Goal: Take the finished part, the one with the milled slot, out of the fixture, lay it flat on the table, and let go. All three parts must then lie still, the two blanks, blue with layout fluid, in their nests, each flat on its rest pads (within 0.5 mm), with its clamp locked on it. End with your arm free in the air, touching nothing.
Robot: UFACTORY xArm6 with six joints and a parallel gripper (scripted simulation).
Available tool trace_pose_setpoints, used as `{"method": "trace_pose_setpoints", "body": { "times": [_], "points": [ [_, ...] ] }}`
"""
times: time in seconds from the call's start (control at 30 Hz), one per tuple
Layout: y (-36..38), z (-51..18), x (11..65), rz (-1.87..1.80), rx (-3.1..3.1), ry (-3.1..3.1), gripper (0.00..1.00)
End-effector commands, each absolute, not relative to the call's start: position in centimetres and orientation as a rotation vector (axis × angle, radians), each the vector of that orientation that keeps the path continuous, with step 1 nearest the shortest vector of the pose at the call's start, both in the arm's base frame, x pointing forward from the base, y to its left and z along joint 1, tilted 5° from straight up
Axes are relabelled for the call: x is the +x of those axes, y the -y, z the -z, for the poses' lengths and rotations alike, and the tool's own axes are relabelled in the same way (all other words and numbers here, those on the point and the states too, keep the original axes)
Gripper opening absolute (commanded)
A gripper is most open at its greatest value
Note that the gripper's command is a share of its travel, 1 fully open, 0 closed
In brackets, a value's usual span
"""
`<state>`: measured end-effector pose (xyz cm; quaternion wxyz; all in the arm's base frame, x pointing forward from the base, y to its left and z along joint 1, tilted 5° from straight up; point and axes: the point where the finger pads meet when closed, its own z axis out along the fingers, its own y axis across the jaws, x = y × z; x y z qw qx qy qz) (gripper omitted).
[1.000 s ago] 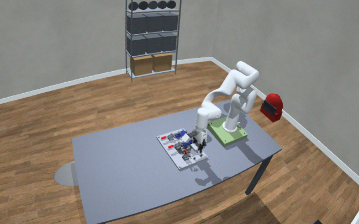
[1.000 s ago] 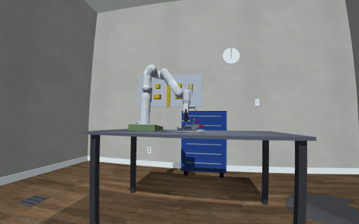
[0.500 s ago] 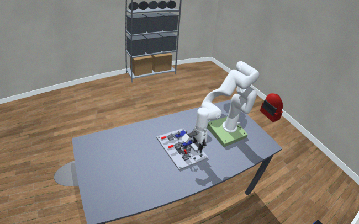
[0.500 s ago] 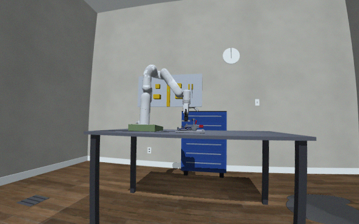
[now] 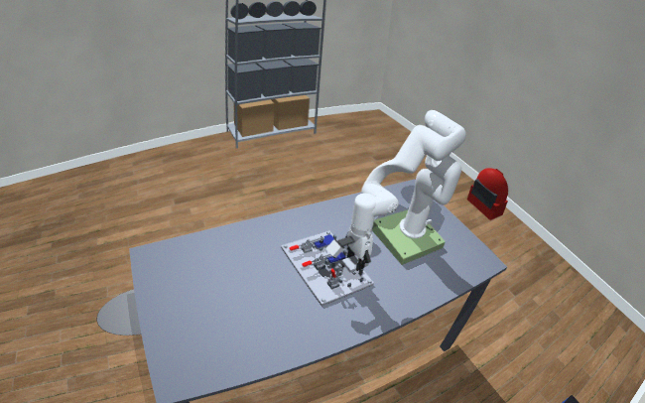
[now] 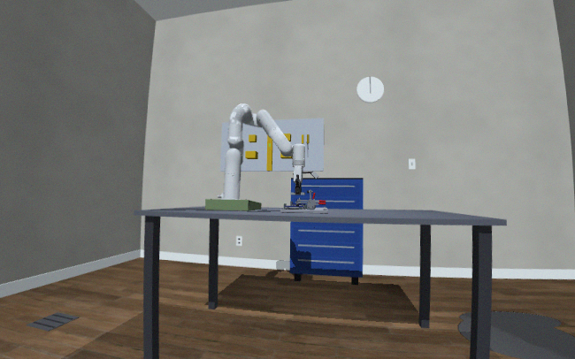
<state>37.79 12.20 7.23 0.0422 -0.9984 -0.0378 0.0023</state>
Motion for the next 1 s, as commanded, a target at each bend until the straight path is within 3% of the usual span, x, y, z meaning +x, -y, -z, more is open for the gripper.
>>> {"method": "trace_pose_setpoints", "body": {
  "times": [0.0, 0.97],
  "points": [
    [-12.3, -7.4, 37.9, -0.001, -3.054, 0.116, 0.0],
    [-15.9, -7.7, 37.7, -0.001, -3.054, 0.116, 0.0]
  ]
}}
